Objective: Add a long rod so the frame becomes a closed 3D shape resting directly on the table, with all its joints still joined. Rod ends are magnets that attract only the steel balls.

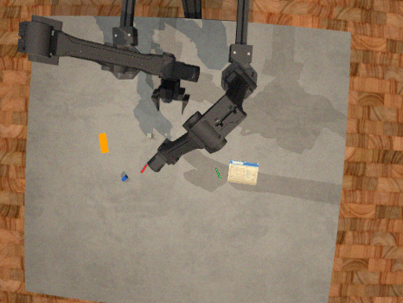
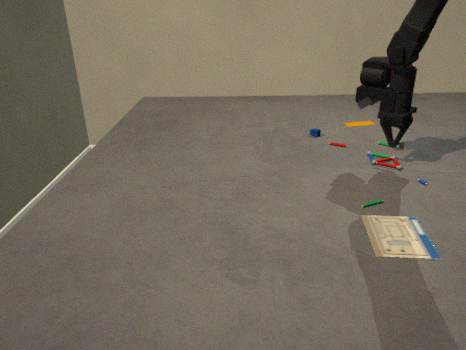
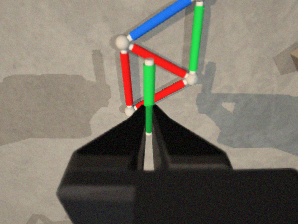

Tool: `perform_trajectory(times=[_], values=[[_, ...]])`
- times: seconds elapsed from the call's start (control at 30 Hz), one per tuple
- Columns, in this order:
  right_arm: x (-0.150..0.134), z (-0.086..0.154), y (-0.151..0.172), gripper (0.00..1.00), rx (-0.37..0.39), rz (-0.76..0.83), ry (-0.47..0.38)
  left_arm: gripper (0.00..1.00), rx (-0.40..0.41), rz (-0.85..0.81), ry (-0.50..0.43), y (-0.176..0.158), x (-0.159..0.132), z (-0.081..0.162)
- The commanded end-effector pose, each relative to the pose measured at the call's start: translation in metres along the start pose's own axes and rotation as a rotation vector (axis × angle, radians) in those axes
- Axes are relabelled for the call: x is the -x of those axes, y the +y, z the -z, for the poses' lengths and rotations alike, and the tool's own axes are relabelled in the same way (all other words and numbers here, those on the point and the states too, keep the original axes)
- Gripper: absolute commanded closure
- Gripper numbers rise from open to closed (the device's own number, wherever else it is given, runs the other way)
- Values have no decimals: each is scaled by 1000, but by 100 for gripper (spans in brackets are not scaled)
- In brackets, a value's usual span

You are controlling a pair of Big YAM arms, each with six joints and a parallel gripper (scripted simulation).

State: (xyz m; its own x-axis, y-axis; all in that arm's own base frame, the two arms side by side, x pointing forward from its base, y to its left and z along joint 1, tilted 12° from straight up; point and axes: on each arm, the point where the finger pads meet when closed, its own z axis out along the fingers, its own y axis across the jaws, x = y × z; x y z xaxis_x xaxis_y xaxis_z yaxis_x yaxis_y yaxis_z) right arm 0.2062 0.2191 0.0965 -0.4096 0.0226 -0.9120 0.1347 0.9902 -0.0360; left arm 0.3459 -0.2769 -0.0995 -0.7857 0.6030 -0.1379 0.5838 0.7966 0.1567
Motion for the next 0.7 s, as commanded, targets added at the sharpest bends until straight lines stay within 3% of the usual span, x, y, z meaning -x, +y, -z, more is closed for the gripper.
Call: perform_trajectory(times=[0.0, 0.67], values=[[6, 2, 8, 0, 7, -24, -2, 100, 7, 165, -9, -1, 5, 8], [6, 2, 8, 0, 7, -24, -2, 100, 4, 188, -9, 0, 5, 5]])
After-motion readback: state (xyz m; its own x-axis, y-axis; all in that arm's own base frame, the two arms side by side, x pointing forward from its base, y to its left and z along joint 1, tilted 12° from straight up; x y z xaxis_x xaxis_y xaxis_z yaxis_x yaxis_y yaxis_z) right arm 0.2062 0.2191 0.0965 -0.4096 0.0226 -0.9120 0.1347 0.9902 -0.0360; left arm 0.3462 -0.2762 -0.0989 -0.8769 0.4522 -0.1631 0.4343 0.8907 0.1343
